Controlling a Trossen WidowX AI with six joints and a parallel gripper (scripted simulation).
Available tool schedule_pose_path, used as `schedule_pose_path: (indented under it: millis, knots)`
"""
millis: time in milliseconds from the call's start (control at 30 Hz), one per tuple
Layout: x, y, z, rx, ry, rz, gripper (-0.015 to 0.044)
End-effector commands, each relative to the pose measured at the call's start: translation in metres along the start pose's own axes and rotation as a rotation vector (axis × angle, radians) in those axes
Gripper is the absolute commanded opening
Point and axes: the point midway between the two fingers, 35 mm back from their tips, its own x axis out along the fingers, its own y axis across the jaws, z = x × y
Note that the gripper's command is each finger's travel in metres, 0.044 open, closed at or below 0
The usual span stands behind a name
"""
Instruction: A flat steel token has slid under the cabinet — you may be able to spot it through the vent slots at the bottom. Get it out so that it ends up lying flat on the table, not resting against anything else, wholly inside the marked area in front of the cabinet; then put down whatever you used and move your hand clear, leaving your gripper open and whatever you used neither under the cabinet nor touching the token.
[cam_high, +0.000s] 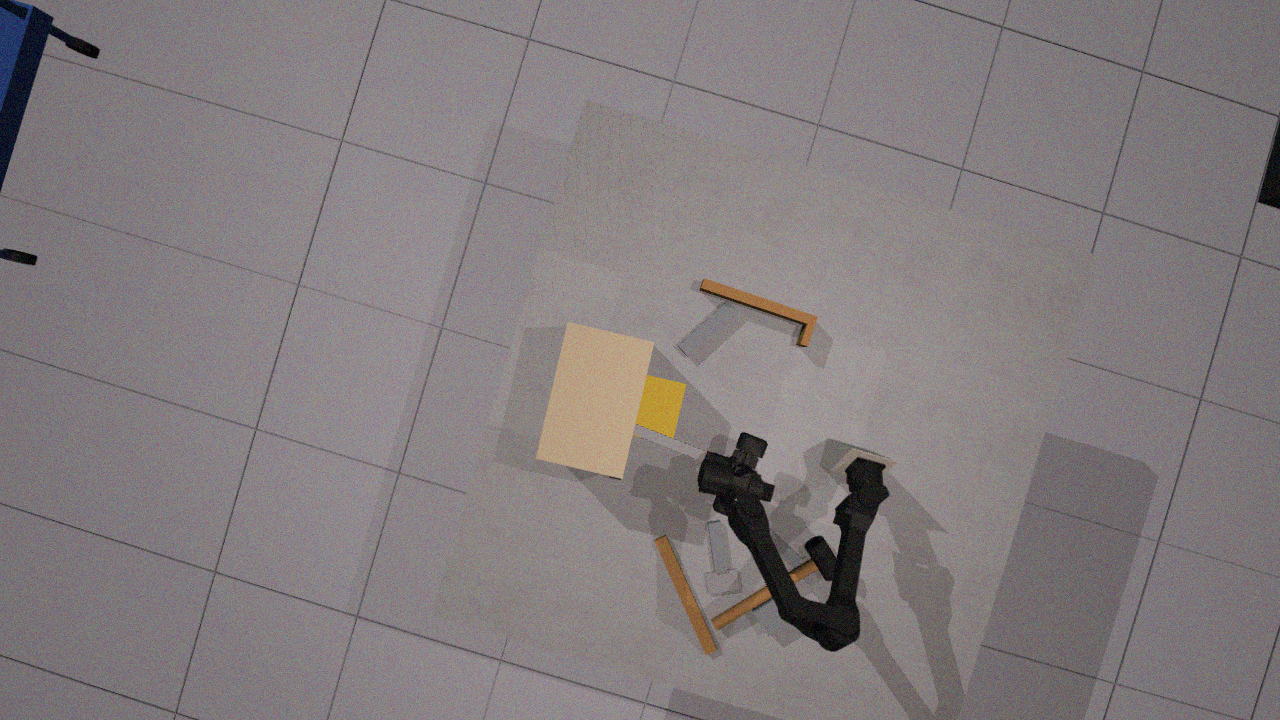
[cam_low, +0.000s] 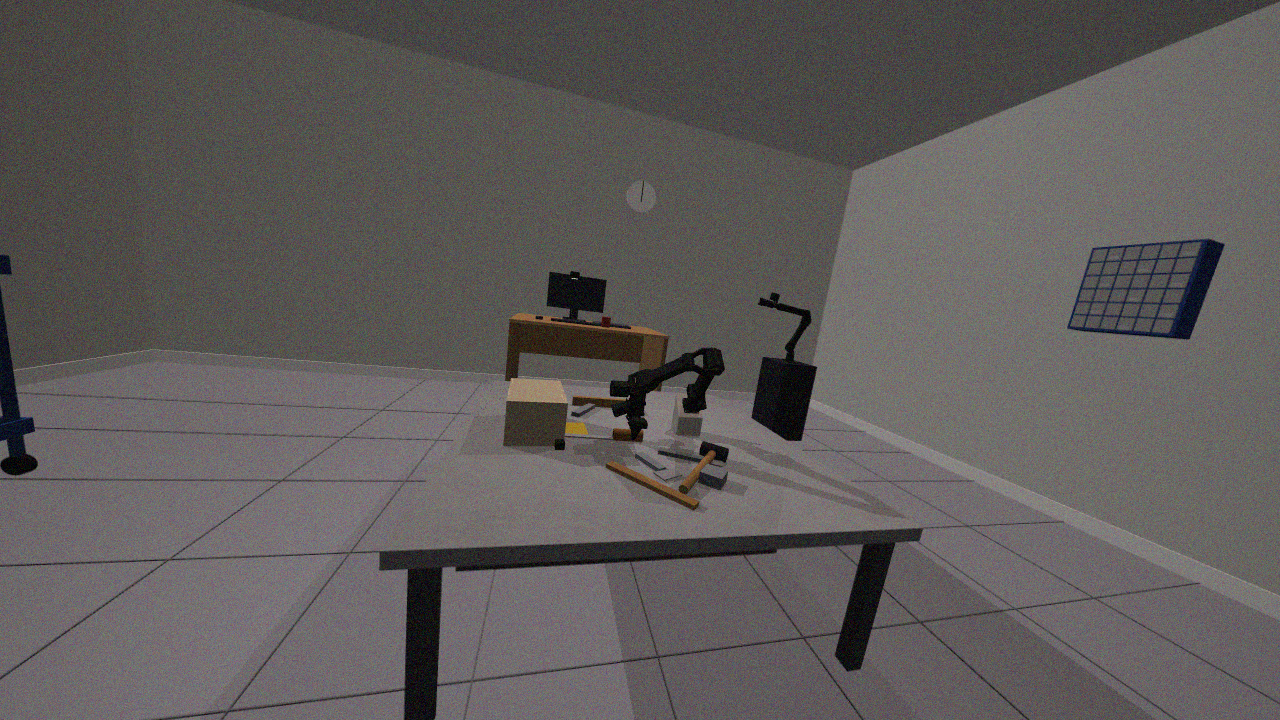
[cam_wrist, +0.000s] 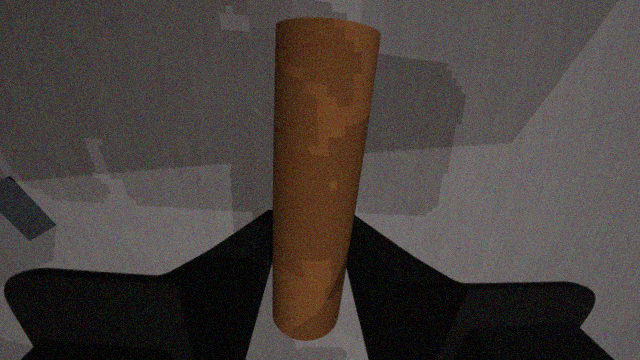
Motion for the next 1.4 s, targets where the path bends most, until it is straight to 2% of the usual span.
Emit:
schedule_pose_path:
  millis: [0,1367]
  knots:
    - [0.0,0.001,0.008,-0.009,-0.003,0.0,0.0]
    - [-0.001,0.002,0.054,-0.011,-0.004,0.0,0.0]
